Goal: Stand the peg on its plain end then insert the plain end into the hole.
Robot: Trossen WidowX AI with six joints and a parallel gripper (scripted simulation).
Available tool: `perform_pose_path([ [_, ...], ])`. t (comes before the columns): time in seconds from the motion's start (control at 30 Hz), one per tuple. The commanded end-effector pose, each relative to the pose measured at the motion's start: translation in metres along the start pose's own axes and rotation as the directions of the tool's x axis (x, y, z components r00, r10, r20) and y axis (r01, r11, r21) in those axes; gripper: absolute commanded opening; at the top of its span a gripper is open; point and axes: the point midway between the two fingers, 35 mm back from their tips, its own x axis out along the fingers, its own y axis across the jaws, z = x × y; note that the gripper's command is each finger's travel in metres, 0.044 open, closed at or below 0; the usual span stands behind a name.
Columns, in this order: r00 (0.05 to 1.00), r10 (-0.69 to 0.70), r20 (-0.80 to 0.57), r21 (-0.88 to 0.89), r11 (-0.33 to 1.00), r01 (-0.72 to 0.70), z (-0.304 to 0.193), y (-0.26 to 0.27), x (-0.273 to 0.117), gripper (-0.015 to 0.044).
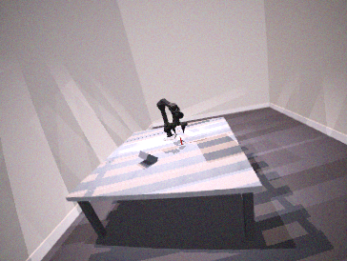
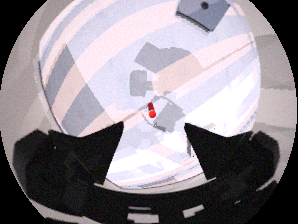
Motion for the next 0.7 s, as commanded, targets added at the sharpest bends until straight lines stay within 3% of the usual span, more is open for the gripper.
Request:
perform_pose_path([
  [0.0, 1.000, 0.007, -0.005, -0.010, 1.000, -0.007, 0.000, 0.001, 0.004, 0.0440],
  [0.67, 1.000, 0.007, -0.005, -0.036, 0.999, -0.007, 0.001, 0.002, 0.036, 0.0440],
])
